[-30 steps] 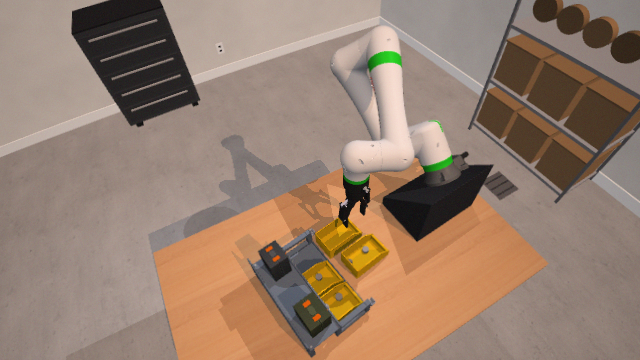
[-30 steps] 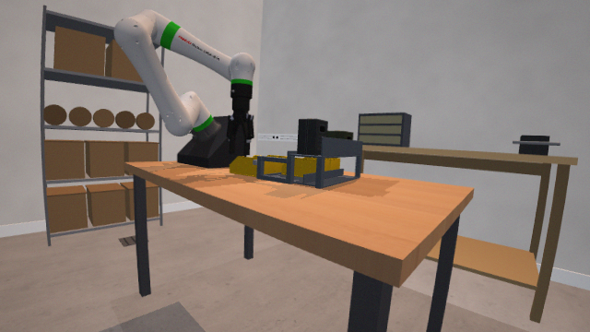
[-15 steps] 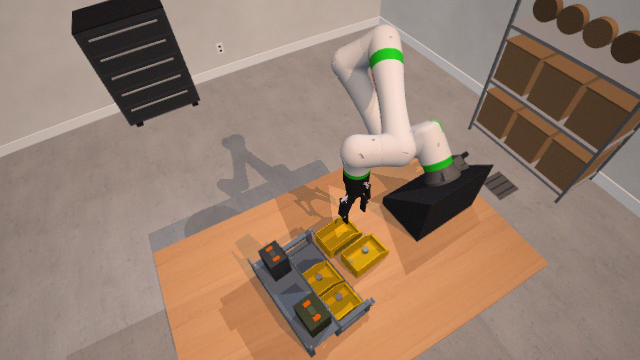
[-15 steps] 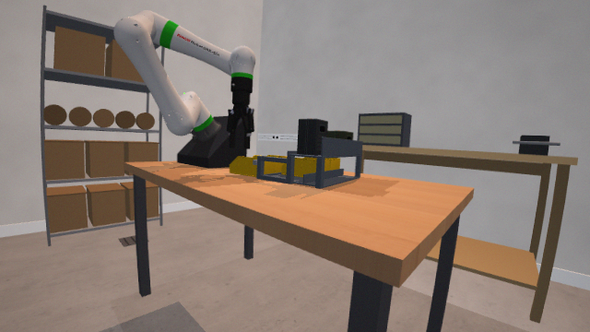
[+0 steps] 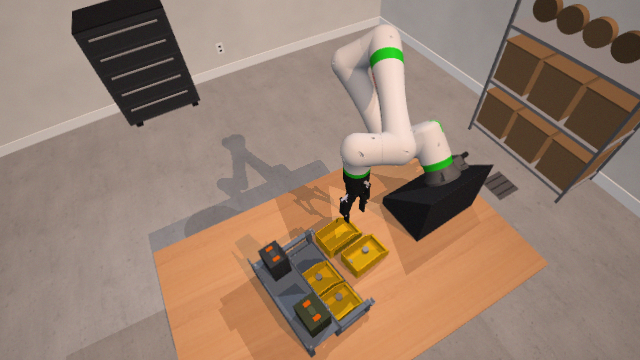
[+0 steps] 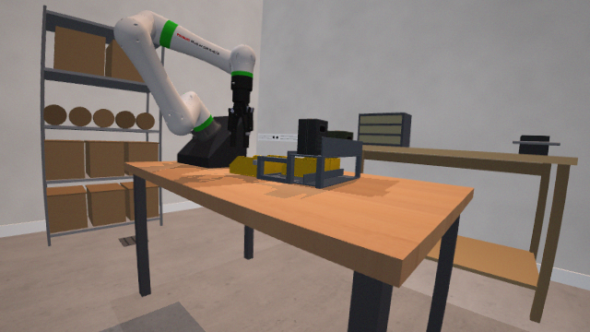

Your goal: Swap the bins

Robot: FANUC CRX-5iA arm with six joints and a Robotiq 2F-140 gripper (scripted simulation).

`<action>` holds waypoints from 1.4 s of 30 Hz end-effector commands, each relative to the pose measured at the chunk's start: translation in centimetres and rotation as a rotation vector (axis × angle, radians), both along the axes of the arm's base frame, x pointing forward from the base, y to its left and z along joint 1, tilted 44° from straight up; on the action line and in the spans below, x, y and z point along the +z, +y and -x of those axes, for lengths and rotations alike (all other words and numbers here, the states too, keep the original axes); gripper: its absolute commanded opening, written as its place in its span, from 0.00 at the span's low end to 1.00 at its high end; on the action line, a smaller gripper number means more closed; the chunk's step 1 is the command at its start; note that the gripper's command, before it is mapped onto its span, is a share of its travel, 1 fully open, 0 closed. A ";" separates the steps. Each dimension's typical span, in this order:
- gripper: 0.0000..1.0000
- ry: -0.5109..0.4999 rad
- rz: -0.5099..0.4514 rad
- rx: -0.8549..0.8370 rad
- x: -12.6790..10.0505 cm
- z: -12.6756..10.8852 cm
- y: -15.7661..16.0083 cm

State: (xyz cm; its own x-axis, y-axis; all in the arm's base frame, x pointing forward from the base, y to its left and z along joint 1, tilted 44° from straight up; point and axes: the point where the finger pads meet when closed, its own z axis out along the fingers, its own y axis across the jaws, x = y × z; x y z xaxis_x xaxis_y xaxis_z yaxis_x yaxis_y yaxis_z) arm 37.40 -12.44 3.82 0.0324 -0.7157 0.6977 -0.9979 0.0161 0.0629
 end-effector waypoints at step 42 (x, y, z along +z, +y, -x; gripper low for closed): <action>0.10 -0.212 0.017 -0.215 0.1 -1.8 1.3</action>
